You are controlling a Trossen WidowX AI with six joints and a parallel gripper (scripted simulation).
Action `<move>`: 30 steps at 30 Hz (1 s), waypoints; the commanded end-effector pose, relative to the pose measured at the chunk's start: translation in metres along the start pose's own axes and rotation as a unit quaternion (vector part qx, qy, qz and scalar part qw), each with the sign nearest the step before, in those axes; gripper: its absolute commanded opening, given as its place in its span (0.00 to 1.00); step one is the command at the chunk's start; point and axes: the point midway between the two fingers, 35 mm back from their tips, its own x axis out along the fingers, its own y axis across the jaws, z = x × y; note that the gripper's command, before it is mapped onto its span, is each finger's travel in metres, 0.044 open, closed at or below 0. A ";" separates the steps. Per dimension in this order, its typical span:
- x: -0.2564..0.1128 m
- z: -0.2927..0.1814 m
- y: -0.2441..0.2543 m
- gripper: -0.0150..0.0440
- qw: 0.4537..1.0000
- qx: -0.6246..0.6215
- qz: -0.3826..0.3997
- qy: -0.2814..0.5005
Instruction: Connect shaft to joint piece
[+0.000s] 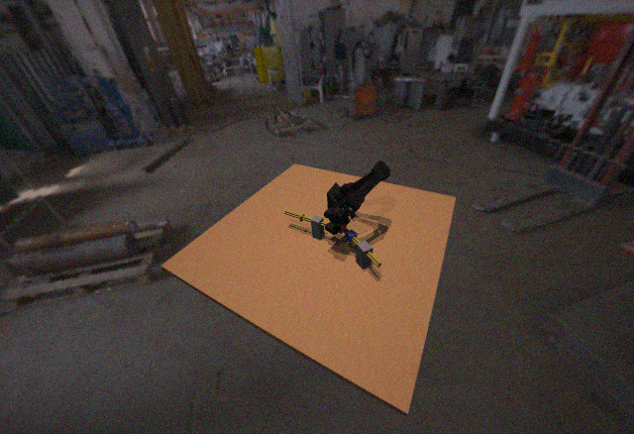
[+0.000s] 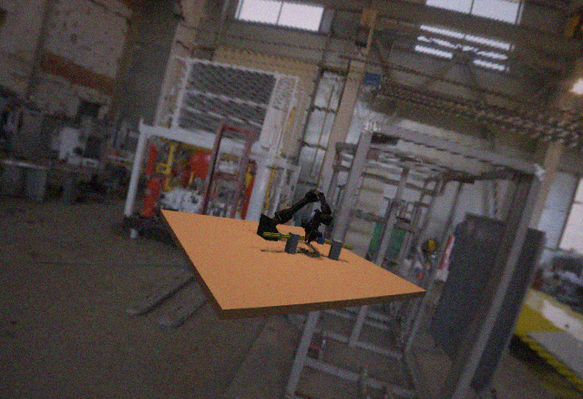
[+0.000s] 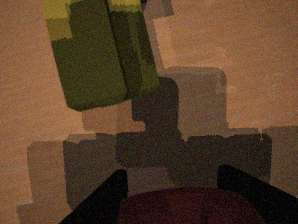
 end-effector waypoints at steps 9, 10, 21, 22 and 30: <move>0.000 0.000 0.000 0.50 1.000 0.000 0.000 0.000; 0.000 0.000 0.000 0.50 1.000 0.000 0.000 0.000; 0.000 0.000 0.000 0.25 1.000 0.000 0.000 0.000; 0.000 0.000 0.000 0.25 1.000 -0.002 0.000 0.001; 0.004 -0.001 0.005 0.25 0.998 -0.049 0.008 0.042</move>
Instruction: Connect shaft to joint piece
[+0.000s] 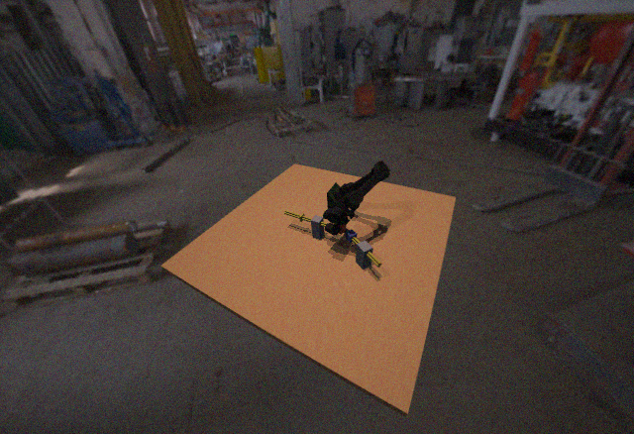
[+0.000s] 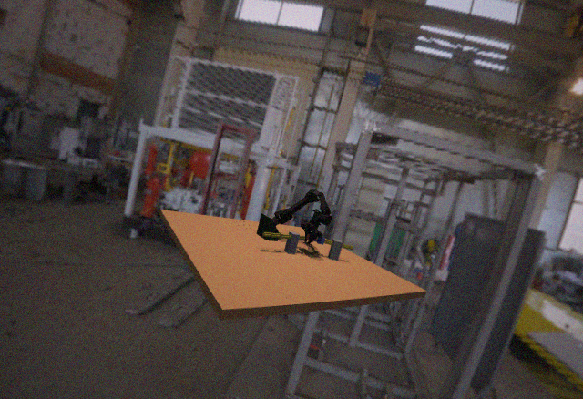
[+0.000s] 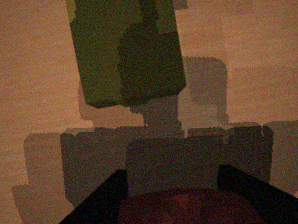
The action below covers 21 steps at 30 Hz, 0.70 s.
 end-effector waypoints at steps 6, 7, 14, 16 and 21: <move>0.005 -0.001 0.005 0.25 0.997 -0.055 0.005 0.054; 0.006 -0.001 0.006 0.25 0.996 -0.061 0.005 0.060; 0.007 -0.002 0.007 0.25 0.995 -0.074 0.006 0.072; 0.007 -0.002 0.007 0.25 0.995 -0.074 0.006 0.072; 0.006 -0.002 0.007 0.25 0.995 -0.072 0.006 0.068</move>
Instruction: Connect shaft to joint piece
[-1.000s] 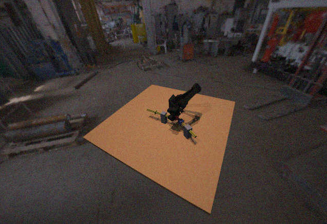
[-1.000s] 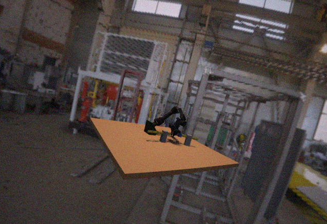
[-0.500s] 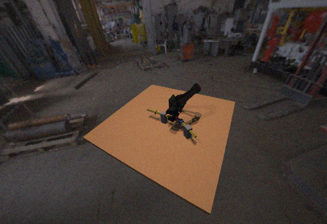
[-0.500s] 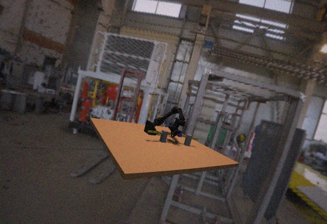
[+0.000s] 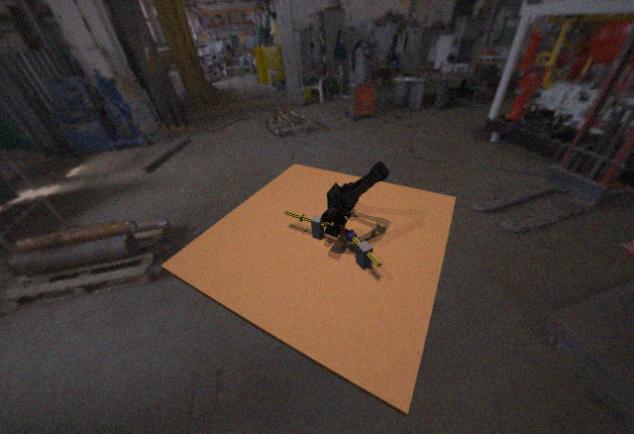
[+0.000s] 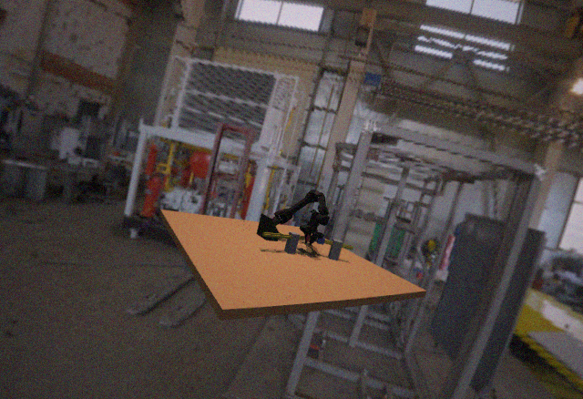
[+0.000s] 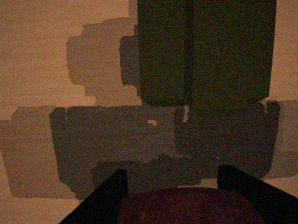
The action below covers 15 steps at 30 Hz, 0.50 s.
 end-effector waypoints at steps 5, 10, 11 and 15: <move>0.000 0.000 0.000 0.25 1.000 0.000 0.000 0.000; 0.000 0.000 0.000 0.34 1.000 0.000 0.000 0.000; 0.000 0.000 0.000 0.39 1.000 0.000 0.000 0.000; 0.000 0.000 0.000 0.50 1.000 0.000 0.000 0.000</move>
